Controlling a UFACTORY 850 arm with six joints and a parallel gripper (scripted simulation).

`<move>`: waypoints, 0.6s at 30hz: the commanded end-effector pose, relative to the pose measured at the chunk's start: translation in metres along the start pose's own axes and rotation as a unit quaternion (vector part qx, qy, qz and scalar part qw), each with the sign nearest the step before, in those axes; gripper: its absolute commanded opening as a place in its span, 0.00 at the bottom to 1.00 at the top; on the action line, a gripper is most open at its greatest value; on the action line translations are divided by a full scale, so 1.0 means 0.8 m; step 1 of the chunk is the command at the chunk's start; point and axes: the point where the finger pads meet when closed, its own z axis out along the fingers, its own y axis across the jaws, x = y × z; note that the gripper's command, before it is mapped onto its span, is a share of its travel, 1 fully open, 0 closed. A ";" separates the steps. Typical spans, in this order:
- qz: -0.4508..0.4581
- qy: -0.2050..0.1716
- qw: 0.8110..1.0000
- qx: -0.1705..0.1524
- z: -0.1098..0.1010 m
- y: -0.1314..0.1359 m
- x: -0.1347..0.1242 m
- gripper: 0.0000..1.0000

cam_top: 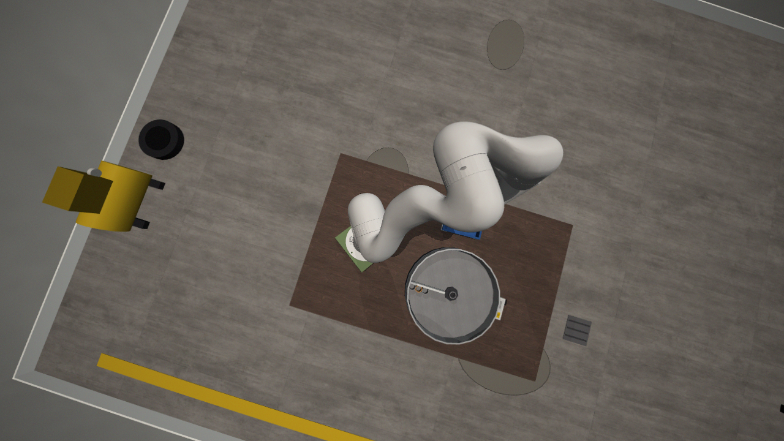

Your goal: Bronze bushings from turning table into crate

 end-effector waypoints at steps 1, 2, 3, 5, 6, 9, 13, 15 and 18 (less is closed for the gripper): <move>0.000 0.001 1.000 0.000 0.014 0.000 0.013 0.00; 0.000 0.001 1.000 0.000 0.020 0.000 0.018 0.00; 0.000 0.001 1.000 0.000 0.025 0.000 0.023 0.00; 0.000 0.001 1.000 0.000 0.037 0.000 0.033 0.00; 0.000 0.001 1.000 0.000 0.043 0.000 0.037 0.00; 0.000 0.001 1.000 0.000 0.056 0.000 0.049 0.00; 0.000 0.001 1.000 0.000 0.063 0.000 0.055 0.00; 0.000 0.001 1.000 0.000 0.063 0.000 0.055 0.00; 0.000 0.001 1.000 0.000 0.064 0.000 0.056 0.00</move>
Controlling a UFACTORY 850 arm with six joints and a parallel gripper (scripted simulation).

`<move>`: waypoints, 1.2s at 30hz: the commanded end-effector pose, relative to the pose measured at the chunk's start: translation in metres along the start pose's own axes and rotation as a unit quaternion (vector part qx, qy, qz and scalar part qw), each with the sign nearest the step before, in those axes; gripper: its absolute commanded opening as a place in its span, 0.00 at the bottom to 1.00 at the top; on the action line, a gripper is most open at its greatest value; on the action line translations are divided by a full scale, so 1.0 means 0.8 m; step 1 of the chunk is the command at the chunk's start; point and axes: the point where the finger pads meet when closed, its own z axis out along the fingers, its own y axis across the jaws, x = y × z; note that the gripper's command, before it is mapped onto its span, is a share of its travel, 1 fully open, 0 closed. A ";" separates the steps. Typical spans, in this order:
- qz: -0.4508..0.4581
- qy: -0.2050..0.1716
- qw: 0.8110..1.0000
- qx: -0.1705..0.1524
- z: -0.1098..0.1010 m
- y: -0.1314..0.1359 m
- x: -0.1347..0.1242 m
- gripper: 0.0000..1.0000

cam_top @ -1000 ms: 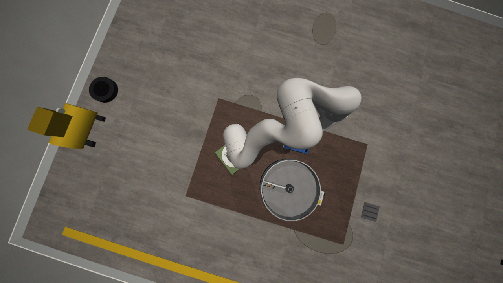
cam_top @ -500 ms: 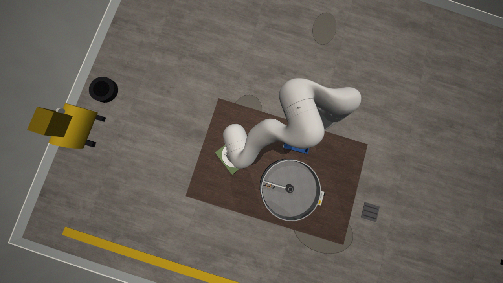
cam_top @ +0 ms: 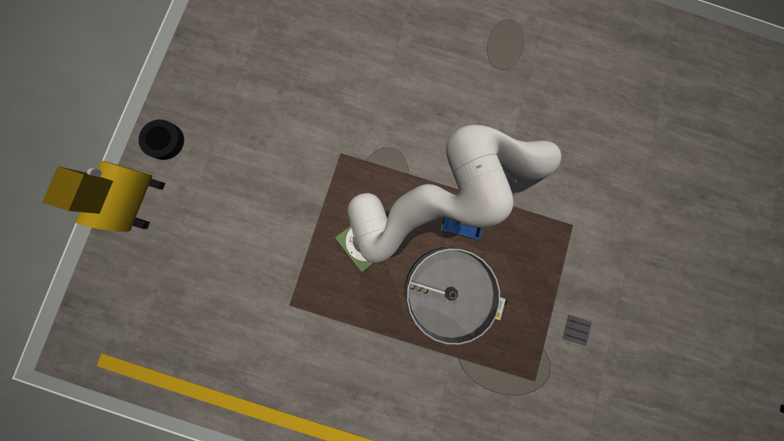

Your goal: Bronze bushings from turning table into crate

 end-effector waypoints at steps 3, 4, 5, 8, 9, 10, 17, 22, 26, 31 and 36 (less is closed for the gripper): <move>0.000 0.001 1.000 0.000 0.001 0.000 0.002 0.00; 0.000 0.001 1.000 0.000 0.001 0.000 0.002 0.00; 0.000 0.001 1.000 0.000 0.001 0.000 0.002 0.00; 0.000 0.001 1.000 0.000 0.001 0.000 0.002 0.00; 0.000 0.001 1.000 0.000 0.001 0.000 0.002 0.00; 0.000 0.001 1.000 0.000 0.001 0.000 0.002 0.00; 0.000 0.001 1.000 0.000 0.002 0.000 0.003 0.00; 0.000 0.001 1.000 0.000 0.006 0.000 0.007 0.00; 0.000 0.001 1.000 0.000 0.012 0.000 0.011 0.00; 0.000 0.001 1.000 0.000 0.017 0.000 0.015 0.00; 0.000 0.001 1.000 0.000 0.025 0.000 0.023 0.00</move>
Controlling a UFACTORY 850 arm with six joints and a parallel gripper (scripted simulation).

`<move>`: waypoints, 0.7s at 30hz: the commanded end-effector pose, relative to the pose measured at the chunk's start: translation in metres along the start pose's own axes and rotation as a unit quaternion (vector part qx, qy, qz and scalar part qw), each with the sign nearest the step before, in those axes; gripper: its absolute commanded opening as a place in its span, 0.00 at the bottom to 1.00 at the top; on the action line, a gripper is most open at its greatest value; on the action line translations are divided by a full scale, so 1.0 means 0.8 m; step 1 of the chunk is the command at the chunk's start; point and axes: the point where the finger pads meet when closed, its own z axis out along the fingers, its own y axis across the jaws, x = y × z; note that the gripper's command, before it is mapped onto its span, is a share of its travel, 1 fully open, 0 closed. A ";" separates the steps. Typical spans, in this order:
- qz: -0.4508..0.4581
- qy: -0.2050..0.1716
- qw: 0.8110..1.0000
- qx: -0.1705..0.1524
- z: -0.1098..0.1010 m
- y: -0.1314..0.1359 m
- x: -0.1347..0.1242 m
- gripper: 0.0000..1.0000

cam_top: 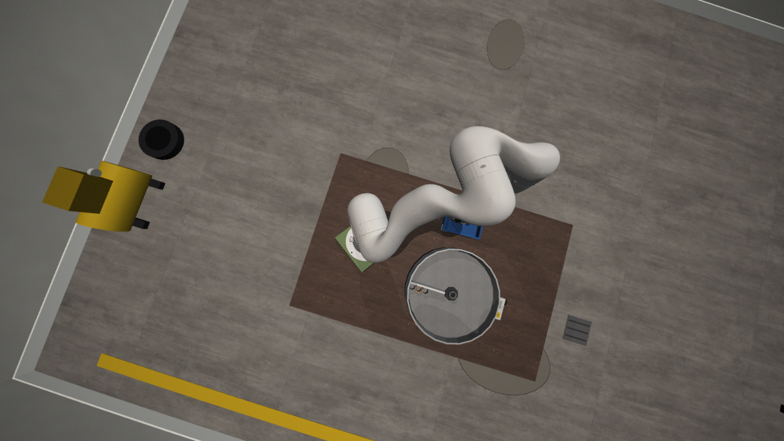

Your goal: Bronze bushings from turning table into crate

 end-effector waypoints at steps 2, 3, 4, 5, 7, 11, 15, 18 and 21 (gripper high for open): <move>0.000 0.001 1.000 0.000 0.008 0.000 0.008 0.00; 0.000 0.001 1.000 0.000 0.010 0.000 0.009 0.00; 0.000 0.001 1.000 0.000 0.011 0.000 0.011 0.00; 0.000 0.001 1.000 0.000 0.013 0.000 0.012 0.00; 0.000 0.001 1.000 0.000 0.015 0.000 0.014 0.00; 0.000 0.001 1.000 0.000 0.018 0.000 0.016 0.00; 0.000 0.001 1.000 0.000 0.020 0.000 0.018 0.00; 0.000 0.001 1.000 0.000 0.021 0.000 0.018 0.00; 0.000 0.001 1.000 0.000 0.021 0.000 0.018 0.00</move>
